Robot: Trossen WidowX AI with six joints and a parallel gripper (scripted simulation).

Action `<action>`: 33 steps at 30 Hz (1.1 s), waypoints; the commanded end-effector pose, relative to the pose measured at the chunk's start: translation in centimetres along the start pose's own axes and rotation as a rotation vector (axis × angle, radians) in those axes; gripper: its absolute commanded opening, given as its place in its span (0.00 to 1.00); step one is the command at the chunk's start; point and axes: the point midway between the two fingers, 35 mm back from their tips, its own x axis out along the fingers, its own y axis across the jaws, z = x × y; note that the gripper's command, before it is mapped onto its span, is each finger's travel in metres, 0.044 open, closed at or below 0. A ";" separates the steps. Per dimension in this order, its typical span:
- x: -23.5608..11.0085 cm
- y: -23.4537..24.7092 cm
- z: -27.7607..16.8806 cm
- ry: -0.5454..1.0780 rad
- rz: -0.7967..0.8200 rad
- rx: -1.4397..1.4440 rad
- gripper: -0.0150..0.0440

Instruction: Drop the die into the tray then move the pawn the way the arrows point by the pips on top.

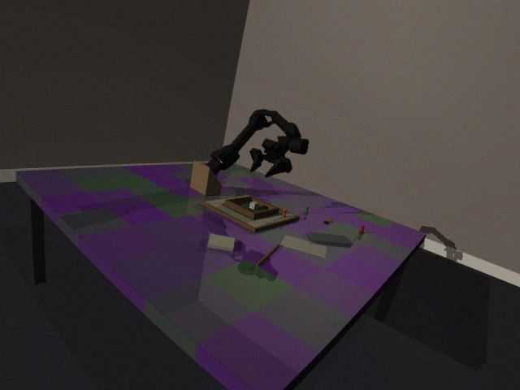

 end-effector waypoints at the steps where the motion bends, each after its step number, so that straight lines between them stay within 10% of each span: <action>1: -0.4 -0.1 0.5 0.017 -0.009 -0.010 1.00; 10: 4.4 -0.1 -1.5 0.833 -0.012 -0.010 1.00; 18: 4.6 -0.5 -1.6 0.772 -0.050 -0.015 1.00; 27: 2.1 8.5 -6.3 0.793 0.275 -0.662 0.60; 33: 1.4 11.5 -7.9 0.792 0.387 -0.849 0.59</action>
